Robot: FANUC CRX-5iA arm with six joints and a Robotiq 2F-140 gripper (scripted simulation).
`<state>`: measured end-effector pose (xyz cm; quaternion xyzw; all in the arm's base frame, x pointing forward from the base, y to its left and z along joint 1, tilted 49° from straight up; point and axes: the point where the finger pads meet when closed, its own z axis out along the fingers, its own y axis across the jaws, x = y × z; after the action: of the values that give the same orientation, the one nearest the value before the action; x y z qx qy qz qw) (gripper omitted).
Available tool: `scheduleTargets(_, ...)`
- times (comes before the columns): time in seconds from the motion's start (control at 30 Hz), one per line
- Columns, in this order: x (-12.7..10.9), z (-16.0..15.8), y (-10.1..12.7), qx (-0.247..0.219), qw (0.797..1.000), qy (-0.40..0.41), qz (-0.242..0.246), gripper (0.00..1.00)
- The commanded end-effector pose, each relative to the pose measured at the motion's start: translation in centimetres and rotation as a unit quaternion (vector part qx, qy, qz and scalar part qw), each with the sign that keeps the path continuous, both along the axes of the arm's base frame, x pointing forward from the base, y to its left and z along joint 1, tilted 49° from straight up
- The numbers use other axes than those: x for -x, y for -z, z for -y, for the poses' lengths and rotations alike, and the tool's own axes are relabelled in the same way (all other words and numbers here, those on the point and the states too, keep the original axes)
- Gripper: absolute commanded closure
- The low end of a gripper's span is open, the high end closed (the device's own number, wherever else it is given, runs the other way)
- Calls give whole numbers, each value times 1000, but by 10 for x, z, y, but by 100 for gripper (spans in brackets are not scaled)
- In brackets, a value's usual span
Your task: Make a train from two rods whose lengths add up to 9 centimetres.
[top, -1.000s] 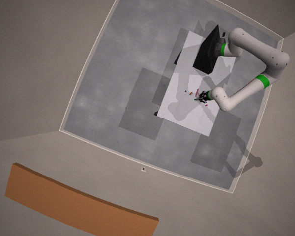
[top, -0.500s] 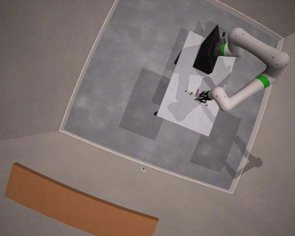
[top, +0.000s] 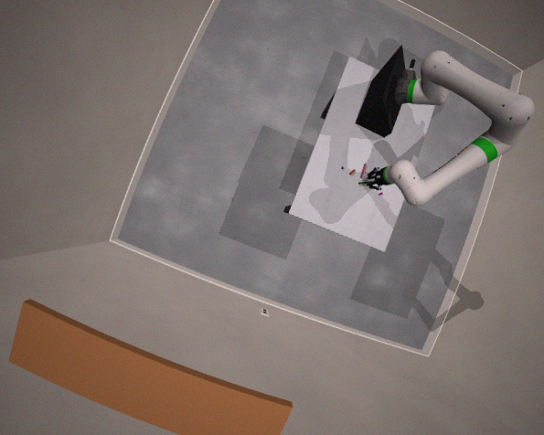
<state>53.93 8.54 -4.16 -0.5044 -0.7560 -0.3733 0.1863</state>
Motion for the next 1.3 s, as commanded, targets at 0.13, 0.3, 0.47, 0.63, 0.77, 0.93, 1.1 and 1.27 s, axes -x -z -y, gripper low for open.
scheduleTargets(0.13, 1, 13, -11, 0, 1000, 0, 0, 85)
scheduleTargets(0.3, 3, 28, -24, 0, 1000, 0, 0, 85)
scheduleTargets(0.47, 6, 48, -42, 0, 1000, 0, 0, 85)
scheduleTargets(0.63, 8, 62, -54, 0, 1000, 0, 0, 85)
scheduleTargets(0.77, 8, 65, -56, 0, 1000, 0, 0, 85)
scheduleTargets(0.93, 8, 66, -57, 0, 1000, 0, 0, 0)
scheduleTargets(1.1, 8, 66, -57, 0, 1000, 0, 0, 0)
scheduleTargets(1.27, 8, 66, -57, 0, 1000, 0, 0, 0)
